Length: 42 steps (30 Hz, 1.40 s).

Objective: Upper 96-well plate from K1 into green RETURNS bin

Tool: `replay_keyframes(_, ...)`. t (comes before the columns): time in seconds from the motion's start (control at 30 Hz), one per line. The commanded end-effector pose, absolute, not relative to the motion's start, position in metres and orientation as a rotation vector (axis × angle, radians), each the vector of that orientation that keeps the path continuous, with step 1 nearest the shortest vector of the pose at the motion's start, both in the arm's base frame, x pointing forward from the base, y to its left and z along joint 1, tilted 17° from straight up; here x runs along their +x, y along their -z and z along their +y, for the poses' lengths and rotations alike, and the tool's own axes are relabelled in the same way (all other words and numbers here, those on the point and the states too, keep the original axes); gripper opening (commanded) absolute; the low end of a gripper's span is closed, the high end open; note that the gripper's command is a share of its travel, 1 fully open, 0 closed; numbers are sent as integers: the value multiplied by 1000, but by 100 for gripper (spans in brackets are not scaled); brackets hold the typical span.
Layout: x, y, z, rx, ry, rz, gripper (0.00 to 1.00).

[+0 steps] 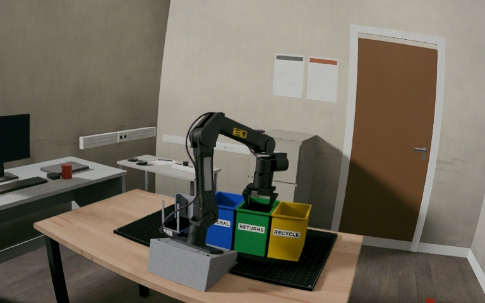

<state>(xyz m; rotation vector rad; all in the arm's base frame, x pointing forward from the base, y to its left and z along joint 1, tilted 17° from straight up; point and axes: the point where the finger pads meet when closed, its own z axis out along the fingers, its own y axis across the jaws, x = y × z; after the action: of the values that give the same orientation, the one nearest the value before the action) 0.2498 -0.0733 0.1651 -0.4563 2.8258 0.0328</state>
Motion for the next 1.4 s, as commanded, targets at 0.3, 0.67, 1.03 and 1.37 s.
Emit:
replay_keyframes(0.3,250,-171,-75,-447,-13,2800,0)
replay_keyframes(0.67,249,-171,-75,-447,-13,2800,0)
replay_keyframes(1.03,253,-183,-78,-437,22,2761,0)
replay_keyframes(1.37,254,-183,-79,-437,22,2761,99)
